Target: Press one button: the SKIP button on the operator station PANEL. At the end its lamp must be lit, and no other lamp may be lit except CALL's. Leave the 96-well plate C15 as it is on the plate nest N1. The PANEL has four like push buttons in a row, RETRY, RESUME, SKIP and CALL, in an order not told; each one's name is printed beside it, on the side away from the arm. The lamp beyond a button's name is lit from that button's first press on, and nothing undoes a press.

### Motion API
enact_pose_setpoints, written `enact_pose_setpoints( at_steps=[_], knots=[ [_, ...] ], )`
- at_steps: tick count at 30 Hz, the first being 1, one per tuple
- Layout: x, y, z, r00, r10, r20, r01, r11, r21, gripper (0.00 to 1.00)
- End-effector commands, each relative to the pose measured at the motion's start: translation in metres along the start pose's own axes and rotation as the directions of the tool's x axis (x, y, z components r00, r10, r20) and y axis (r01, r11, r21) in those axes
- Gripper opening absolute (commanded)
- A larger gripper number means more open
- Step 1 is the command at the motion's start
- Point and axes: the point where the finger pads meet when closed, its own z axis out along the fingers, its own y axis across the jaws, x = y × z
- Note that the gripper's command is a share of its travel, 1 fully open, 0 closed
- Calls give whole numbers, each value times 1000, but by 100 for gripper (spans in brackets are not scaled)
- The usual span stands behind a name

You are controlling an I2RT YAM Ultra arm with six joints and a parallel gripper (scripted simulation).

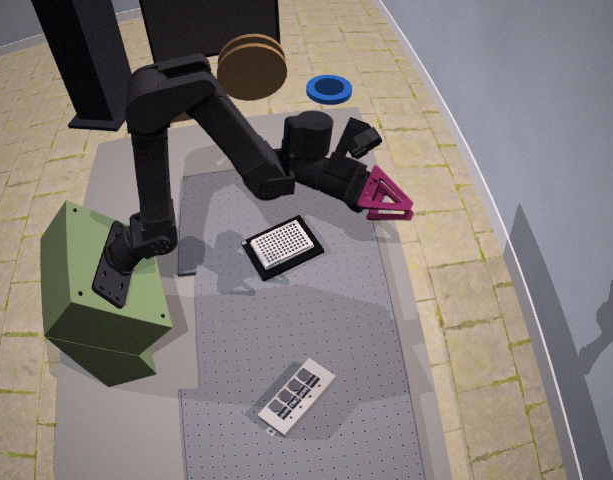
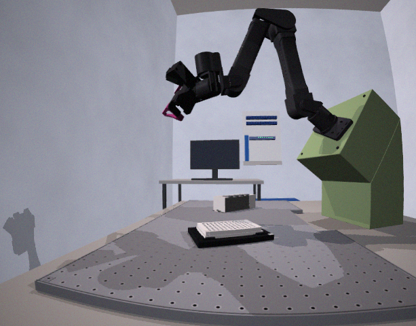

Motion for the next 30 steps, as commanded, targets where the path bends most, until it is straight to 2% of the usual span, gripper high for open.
enact_pose_setpoints(
  at_steps=[1,17,18,19,20,21,23,24,26,27,28,30],
  knots=[
    [-3,-3,0,1000,10,6,-10,1000,8,100],
    [-3,-3,0,1000,10,6,-10,1000,8,100],
    [-11,-10,5,1000,10,25,-10,1000,-1,0],
    [-10,-5,8,1000,-9,30,10,1000,-28,0],
    [0,11,13,999,-35,12,35,998,-50,0],
    [2,15,15,999,-35,12,35,998,-50,0],
    [6,21,19,998,-65,6,66,992,-106,0],
    [10,26,21,997,-75,3,75,990,-121,0],
    [15,34,25,997,-75,3,75,990,-121,0],
    [19,37,27,996,-89,-6,87,985,-150,0],
    [12,30,26,997,-81,5,81,984,-160,0],
    [29,47,32,994,-109,-18,104,975,-194,0]
  ],
)
